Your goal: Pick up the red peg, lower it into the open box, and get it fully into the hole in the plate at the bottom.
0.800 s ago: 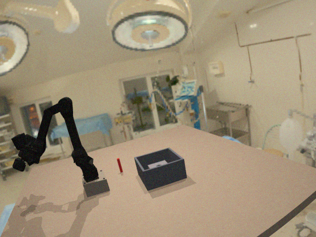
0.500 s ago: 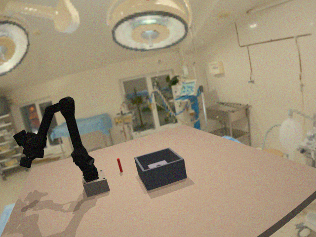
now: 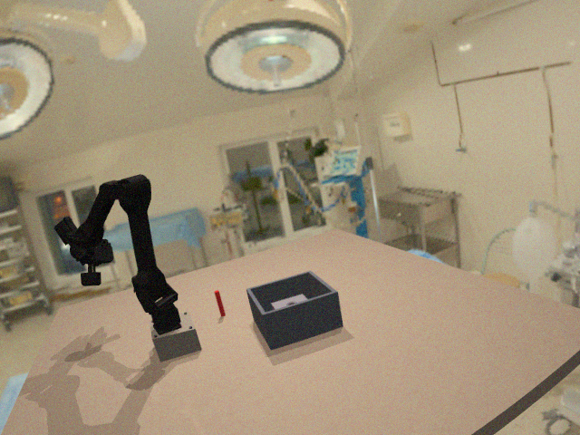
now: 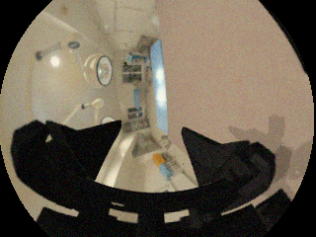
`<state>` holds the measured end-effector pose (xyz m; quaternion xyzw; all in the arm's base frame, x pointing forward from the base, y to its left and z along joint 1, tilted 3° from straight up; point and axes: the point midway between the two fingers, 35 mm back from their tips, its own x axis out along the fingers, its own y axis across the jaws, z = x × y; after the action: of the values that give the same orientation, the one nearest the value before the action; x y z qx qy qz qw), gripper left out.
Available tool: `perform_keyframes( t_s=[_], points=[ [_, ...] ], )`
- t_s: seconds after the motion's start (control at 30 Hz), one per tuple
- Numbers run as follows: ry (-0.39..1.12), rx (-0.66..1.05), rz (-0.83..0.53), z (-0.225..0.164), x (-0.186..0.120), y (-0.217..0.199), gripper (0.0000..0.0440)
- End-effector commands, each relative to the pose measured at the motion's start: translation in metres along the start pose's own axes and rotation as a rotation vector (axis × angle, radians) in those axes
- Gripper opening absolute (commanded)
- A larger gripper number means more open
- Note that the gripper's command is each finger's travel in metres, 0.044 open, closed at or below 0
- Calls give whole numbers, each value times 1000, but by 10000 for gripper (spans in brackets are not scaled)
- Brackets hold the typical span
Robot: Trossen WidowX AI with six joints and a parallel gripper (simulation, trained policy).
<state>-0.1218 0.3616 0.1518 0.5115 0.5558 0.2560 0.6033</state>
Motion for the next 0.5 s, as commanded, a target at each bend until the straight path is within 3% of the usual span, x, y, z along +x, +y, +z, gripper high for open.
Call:
perform_keyframes(
  t_s=[0.0,0.23,0.47],
  points=[
    [-75,-49,-41,30,12,16,440],
    [-239,-152,-176,105,22,38,440],
    [-361,-221,-335,175,10,52,440]
  ],
)
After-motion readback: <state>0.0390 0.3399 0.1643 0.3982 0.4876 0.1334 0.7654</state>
